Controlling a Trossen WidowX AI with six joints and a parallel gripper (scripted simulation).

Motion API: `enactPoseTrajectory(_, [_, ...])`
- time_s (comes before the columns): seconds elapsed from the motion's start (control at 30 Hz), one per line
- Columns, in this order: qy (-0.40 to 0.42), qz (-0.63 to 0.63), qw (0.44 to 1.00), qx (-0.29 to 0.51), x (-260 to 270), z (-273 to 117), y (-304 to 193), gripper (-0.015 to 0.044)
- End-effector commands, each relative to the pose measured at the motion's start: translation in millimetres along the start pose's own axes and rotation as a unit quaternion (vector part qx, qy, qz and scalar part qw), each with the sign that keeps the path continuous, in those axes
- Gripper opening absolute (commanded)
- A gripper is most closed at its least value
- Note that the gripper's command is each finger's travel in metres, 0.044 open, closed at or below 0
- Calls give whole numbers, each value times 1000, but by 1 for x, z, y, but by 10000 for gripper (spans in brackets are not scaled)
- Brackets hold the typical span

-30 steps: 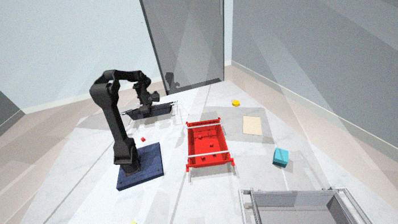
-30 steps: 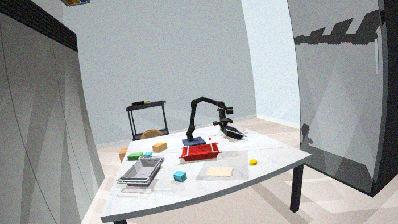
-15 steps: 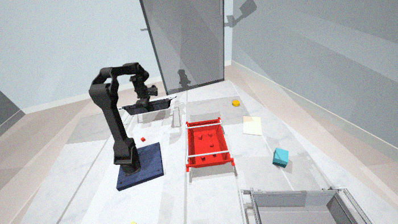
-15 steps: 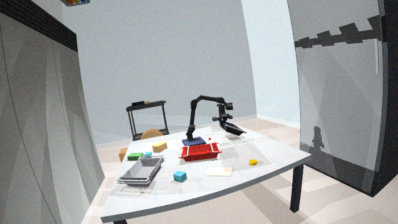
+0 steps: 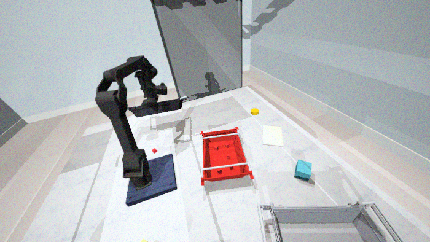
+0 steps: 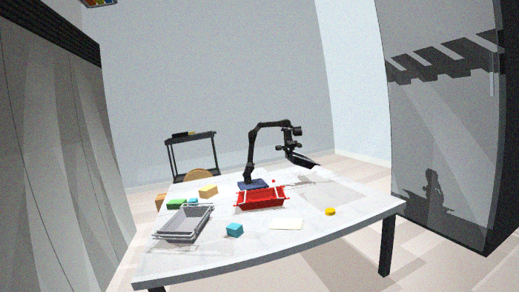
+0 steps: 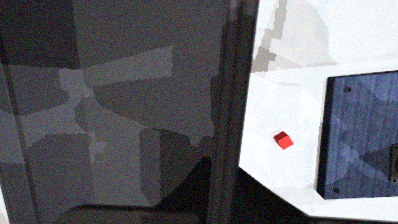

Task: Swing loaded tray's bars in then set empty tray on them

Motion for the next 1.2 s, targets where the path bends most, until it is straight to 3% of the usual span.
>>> enactPoseTrajectory(0.0, [14, 2, 1000, -4, 1, -10, 0, 0])
enactPoseTrajectory(0.83, [14, 3, 1000, -4, 1, -10, 1, 0])
enactPoseTrajectory(1.17, [13, 79, 997, -5, -12, -9, 33, 0])
Point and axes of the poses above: the point midway between the two fingers, 35 mm back from their tips, its own z axis out along the fingers, its own x axis across the jaws, y = z × x, the point moved 3 cm from there along -z, back along the fingers, and after that the axes turned 5 degrees about -z, right-handed, at the moved point
